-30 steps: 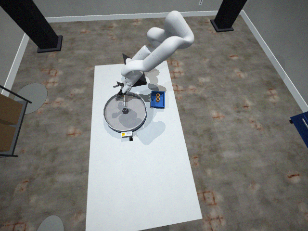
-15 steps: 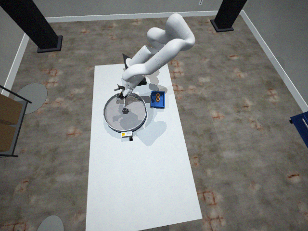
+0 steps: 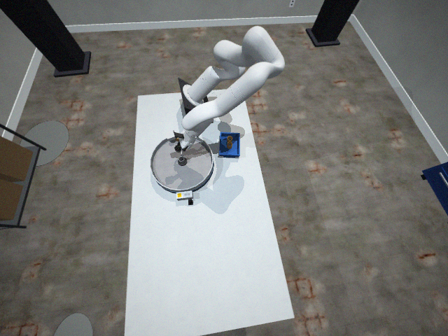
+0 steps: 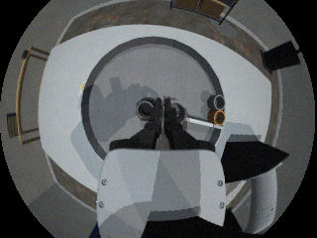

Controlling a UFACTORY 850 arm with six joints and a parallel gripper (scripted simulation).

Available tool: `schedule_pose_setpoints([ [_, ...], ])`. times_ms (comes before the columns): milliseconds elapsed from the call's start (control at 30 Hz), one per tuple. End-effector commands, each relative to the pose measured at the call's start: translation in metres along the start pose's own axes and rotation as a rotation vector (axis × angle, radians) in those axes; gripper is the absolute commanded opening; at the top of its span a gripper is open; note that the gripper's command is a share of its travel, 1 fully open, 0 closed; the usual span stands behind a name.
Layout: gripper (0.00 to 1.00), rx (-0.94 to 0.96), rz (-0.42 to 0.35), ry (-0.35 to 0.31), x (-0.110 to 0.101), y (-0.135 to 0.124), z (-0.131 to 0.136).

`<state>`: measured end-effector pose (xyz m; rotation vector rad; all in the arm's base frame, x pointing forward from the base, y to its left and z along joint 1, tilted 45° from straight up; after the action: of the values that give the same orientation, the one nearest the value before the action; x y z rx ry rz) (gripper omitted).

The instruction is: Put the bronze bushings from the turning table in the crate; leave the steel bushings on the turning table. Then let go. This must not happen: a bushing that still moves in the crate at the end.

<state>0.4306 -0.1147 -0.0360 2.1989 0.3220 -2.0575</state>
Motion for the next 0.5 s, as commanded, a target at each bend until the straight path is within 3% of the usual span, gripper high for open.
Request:
schedule_pose_setpoints([
  [0,0.0,0.002,-0.021,-0.006,0.001,0.004,-0.017],
  [467,0.0,0.002,-0.021,-0.006,0.001,0.007,-0.044],
])
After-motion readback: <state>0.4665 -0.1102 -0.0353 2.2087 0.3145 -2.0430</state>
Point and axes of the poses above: the point where the finger pads meet when closed, its own x axis out along the fingers, its own z axis across the jaws, y = z × x, the point moved 6 cm from there along -x, back along the fingers, and after that the axes turned 5 degrees about -x, right-handed, at the moved point
